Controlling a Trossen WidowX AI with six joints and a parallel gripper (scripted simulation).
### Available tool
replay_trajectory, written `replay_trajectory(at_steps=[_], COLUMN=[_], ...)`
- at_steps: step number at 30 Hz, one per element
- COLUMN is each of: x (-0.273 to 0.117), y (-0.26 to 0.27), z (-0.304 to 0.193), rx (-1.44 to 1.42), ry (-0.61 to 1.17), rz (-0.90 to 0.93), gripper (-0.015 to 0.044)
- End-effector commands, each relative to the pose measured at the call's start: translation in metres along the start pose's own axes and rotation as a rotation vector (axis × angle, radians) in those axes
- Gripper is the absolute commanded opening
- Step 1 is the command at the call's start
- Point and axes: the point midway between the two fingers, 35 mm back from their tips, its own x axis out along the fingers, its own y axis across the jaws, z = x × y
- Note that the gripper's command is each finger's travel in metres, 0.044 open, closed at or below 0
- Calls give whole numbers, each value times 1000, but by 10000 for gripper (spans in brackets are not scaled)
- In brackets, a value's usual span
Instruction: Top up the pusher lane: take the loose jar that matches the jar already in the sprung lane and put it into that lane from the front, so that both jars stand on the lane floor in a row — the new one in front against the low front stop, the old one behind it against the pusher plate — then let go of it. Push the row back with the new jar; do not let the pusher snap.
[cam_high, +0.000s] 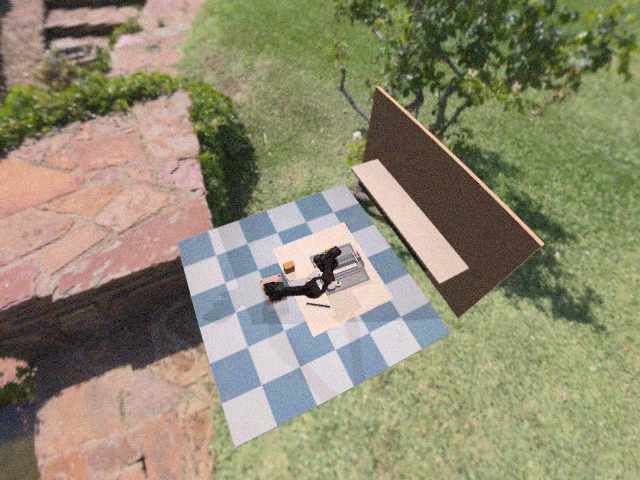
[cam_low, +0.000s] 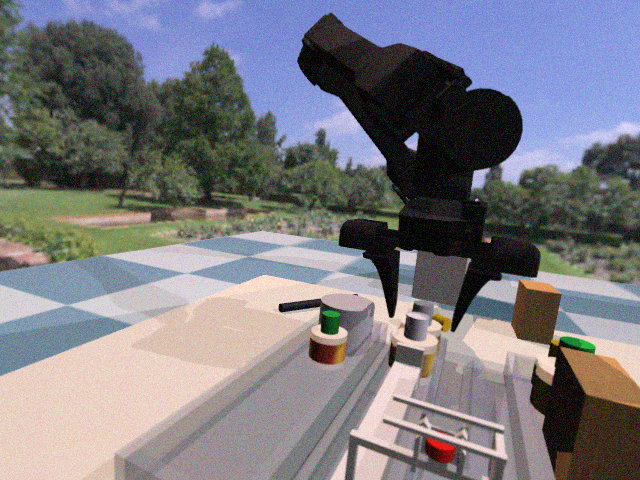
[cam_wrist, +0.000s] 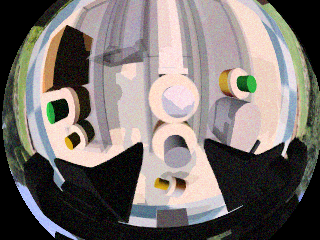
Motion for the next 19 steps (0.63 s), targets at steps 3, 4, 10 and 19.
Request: replay_trajectory(at_steps=[3,4,10,19], x=[-8,-8,-8,-8], y=[0,0,1,2], z=[1,0,-15,-45], rx=[8,8,7,6], ry=[-3,-3,-3,-1], rz=[5,5,6,6], gripper=[303,303,303,303])
